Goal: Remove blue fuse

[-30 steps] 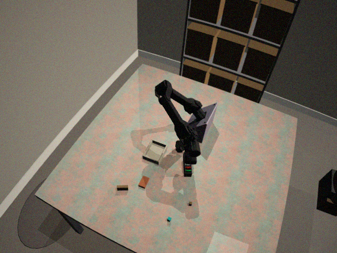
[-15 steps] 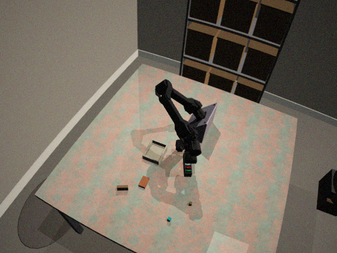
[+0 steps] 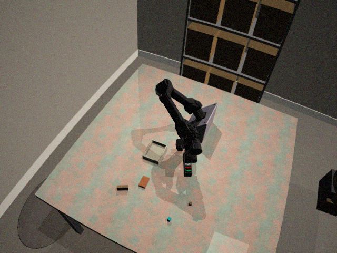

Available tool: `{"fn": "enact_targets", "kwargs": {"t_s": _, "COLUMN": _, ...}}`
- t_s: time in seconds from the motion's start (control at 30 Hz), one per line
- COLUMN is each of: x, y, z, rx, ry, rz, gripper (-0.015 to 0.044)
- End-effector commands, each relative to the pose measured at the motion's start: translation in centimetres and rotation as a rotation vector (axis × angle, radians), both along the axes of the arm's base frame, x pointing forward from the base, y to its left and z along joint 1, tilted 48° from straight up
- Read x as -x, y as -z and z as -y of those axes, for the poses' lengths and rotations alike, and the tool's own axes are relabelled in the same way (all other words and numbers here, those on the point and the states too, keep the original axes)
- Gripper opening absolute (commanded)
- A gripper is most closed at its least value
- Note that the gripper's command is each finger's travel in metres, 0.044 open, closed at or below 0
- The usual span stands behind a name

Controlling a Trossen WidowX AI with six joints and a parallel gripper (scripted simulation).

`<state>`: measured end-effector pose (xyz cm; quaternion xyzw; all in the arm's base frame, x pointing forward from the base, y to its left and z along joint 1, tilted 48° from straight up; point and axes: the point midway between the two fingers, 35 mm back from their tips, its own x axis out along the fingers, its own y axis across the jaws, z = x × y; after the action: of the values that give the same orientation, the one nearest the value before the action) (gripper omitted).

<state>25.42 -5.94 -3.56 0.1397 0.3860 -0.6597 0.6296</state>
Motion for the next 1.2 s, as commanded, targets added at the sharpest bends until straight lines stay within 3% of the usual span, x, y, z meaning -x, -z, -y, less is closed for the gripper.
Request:
{"fn": "enact_targets", "kwargs": {"t_s": 0.0, "x": -0.2, "y": -0.2, "z": -0.3, "rx": -0.005, "ry": 0.004, "rz": 0.008, "gripper": 0.0000}}
{"fn": "enact_targets", "kwargs": {"t_s": 0.9, "x": -0.6, "y": -1.9, "z": -2.1, "rx": -0.005, "ry": 0.004, "rz": 0.008, "gripper": 0.0000}}
{"fn": "enact_targets", "kwargs": {"t_s": 1.17, "x": -2.0, "y": -5.1, "z": 0.9, "rx": -0.024, "ry": 0.000, "rz": 0.011, "gripper": 0.0000}}
